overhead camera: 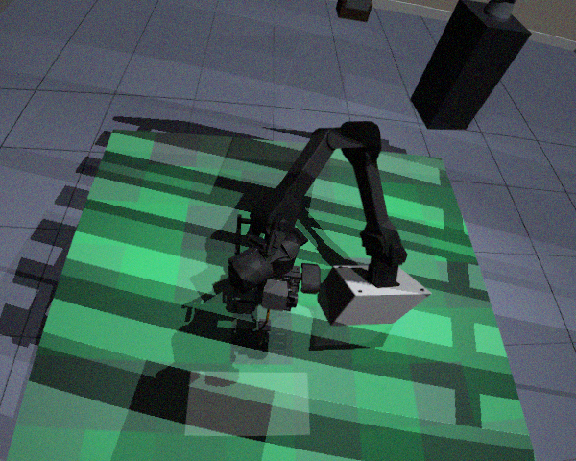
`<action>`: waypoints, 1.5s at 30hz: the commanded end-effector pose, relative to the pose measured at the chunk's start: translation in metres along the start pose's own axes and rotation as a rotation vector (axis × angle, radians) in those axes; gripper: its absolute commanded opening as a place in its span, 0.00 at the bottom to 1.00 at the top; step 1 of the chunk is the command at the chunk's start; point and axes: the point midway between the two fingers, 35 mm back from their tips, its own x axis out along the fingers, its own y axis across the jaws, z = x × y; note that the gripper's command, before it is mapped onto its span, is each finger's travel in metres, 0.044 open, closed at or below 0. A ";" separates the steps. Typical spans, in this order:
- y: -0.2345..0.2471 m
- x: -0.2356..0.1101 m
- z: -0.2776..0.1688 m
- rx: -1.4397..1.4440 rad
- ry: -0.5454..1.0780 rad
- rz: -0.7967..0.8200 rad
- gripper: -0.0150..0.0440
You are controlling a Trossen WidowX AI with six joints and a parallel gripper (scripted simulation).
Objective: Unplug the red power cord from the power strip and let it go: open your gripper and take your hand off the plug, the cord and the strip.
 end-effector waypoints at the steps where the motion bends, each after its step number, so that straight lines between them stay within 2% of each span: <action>1: 0.001 0.007 -0.002 -0.004 0.006 0.005 0.53; 5: 0.001 0.008 -0.002 -0.004 0.007 0.005 0.53; 8: 0.000 0.006 -0.001 0.001 0.002 0.003 0.39; 17: 0.000 0.006 -0.001 0.001 0.002 0.003 0.29; 18: 0.000 0.006 0.000 0.001 0.002 0.003 0.25; 45: -0.002 0.003 0.040 -0.001 -0.001 0.003 0.25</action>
